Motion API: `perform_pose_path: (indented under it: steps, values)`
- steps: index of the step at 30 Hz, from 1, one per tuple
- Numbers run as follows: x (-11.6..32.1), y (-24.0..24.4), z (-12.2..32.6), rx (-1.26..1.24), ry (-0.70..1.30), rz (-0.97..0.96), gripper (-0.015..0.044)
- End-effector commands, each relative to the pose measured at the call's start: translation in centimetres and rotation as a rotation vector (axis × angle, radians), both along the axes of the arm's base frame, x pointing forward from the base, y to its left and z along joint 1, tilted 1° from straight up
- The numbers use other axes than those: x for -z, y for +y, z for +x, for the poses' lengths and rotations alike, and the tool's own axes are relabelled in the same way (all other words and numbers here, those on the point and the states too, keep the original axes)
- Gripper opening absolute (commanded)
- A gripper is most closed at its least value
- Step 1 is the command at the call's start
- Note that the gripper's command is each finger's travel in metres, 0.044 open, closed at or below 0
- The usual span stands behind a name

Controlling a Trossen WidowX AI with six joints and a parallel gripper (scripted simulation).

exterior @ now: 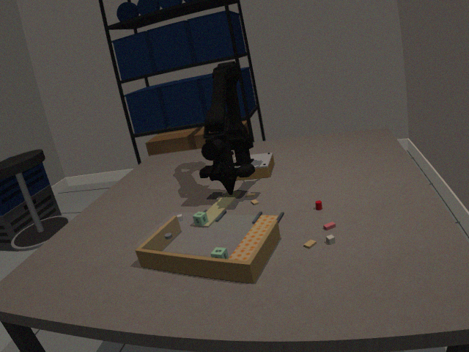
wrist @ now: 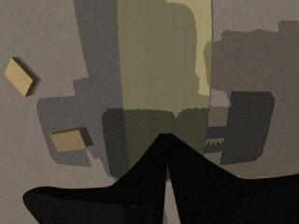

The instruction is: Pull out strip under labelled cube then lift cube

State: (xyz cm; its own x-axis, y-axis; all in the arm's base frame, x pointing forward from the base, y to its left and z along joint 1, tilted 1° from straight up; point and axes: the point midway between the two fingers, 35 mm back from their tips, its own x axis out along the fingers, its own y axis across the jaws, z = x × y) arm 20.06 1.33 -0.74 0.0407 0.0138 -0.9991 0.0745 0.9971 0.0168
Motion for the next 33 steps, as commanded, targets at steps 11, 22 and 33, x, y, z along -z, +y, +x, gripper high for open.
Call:
perform_pose_path:
  steps: [11, 22, 33]
  values:
    - [-4.2, 0.0, 0.1, 0.004, 0.032, -0.004, 0.0]
    - [-4.2, -0.2, 2.9, 0.158, 0.031, 0.0, 0.0184]
    - [-4.7, -0.4, 6.5, 0.158, 0.027, 0.0, 0.044]
